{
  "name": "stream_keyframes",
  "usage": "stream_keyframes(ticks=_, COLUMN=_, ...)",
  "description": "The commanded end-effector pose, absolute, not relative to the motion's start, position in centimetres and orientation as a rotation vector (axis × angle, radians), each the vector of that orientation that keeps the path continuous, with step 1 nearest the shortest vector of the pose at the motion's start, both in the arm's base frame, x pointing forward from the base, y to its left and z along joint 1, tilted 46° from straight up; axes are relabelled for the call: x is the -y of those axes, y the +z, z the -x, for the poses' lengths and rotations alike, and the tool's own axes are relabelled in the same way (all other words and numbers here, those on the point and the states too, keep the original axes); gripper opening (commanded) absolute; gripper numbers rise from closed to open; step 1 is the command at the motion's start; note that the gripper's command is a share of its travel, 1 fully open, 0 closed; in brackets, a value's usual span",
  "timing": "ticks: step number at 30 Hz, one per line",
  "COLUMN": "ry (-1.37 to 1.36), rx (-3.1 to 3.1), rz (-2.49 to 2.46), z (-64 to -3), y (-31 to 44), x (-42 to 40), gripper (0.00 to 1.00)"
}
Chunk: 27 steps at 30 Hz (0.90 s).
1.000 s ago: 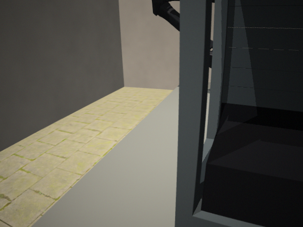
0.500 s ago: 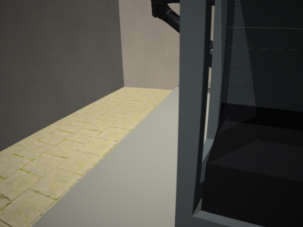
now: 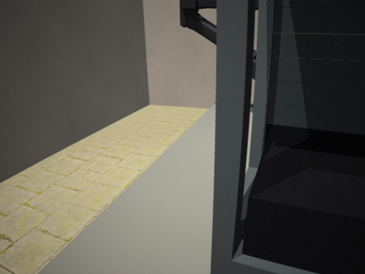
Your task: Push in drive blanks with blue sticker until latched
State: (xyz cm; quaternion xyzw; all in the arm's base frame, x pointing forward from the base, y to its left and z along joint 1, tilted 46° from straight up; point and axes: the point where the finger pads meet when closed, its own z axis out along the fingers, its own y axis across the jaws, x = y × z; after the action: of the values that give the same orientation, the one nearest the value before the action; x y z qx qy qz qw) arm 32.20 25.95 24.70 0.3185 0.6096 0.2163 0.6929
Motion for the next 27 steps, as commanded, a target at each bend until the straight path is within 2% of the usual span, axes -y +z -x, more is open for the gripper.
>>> stream_keyframes(ticks=1, ry=0.496, rx=-1.371, rz=-0.662, z=-28.8, y=25.1, x=-27.8, gripper=0.00)
stream_keyframes(ticks=11, ry=0.494, rx=-1.372, rz=-0.661, z=-25.3, y=25.2, x=-28.5, gripper=0.00)
stream_keyframes(ticks=27, ry=0.495, rx=-1.373, rz=-0.661, z=-24.7, y=25.2, x=-28.7, gripper=0.00)
